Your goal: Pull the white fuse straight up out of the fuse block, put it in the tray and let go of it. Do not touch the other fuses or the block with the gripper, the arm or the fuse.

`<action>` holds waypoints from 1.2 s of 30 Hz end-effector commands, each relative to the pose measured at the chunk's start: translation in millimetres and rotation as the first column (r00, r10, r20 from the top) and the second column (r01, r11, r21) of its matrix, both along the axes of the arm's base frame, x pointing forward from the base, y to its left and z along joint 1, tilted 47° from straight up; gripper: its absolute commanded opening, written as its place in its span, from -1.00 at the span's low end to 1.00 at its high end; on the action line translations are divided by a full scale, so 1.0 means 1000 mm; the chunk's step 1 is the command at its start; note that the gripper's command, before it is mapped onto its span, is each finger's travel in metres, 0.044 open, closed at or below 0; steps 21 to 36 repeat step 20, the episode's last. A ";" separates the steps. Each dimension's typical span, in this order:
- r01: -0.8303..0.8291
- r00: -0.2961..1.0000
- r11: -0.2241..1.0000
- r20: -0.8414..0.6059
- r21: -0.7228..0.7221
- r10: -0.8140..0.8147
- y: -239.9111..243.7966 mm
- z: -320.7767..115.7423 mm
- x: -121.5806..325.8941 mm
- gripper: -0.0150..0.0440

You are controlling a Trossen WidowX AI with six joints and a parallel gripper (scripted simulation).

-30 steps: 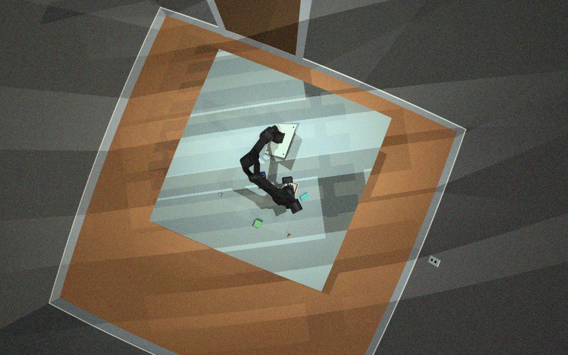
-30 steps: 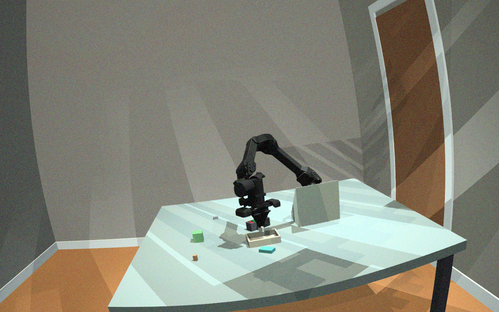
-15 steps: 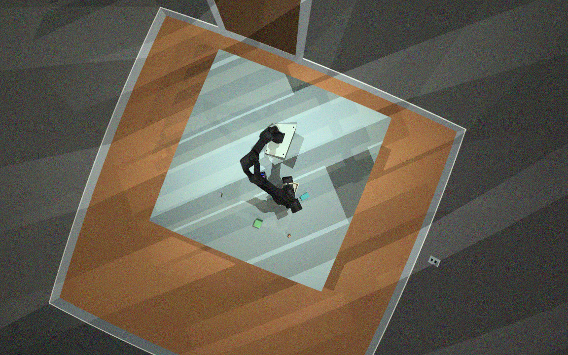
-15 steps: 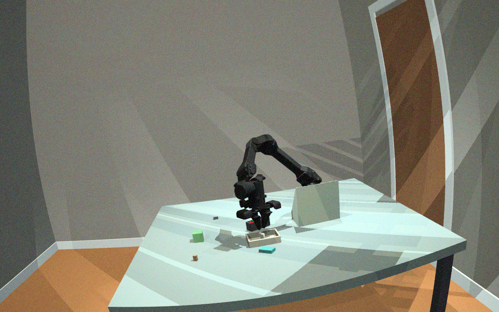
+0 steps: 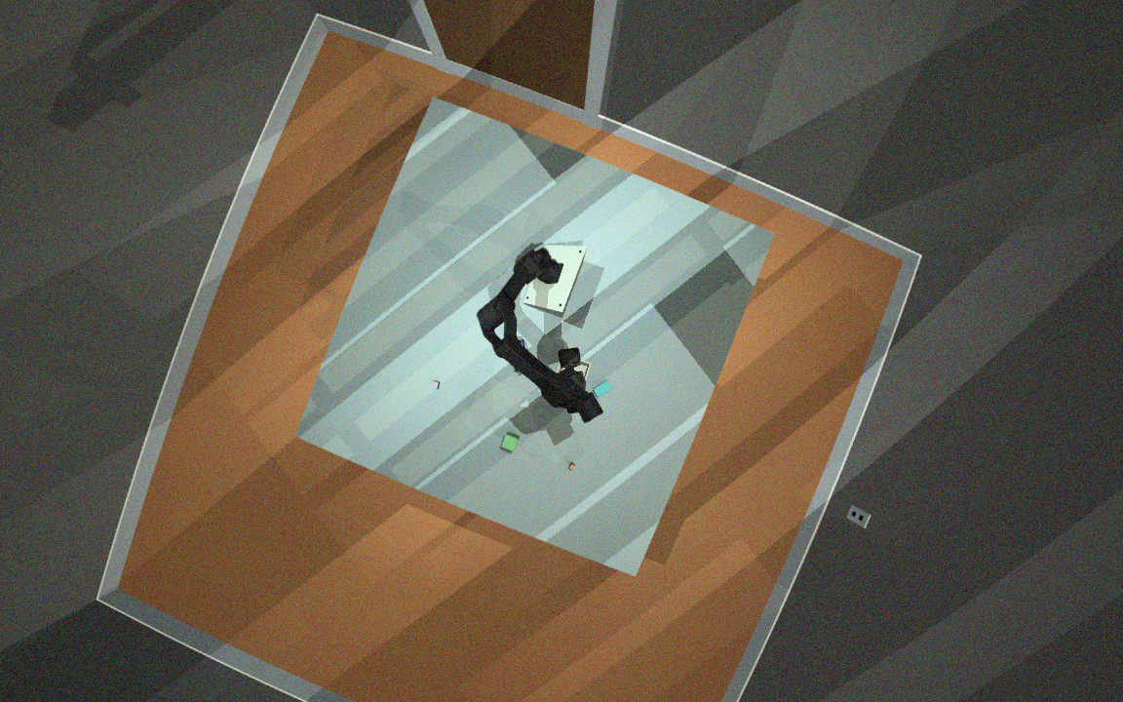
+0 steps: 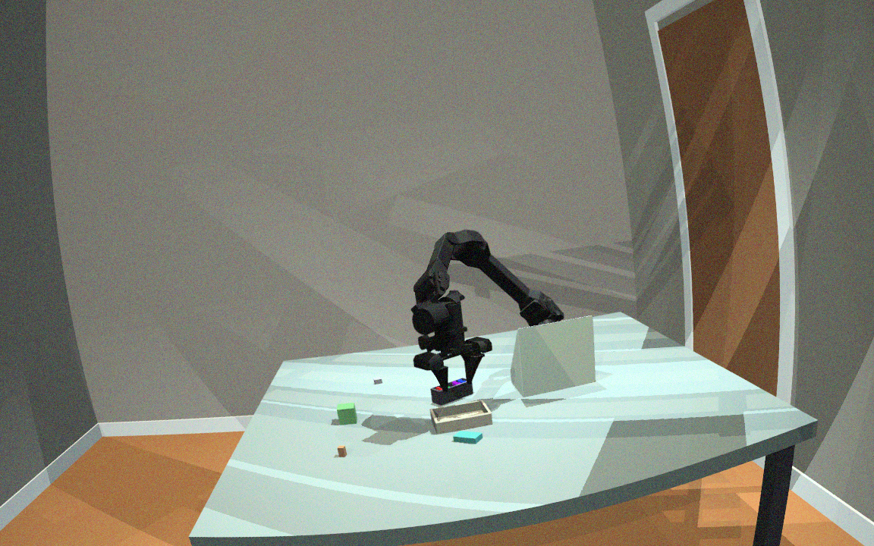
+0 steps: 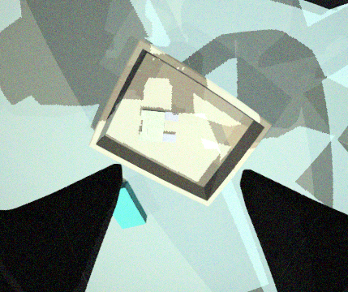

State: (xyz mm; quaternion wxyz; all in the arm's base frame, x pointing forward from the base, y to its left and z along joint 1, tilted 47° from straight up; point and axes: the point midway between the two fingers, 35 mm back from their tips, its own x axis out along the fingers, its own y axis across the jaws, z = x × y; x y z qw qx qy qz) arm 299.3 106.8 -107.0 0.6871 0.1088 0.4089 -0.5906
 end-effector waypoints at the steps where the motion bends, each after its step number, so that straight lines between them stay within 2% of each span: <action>1: 0.014 1.000 1.000 0.005 0.005 -0.014 0.001 0.005 0.002 0.63; 36: 0.007 1.000 1.000 0.002 0.001 -0.007 0.001 0.003 0.001 0.63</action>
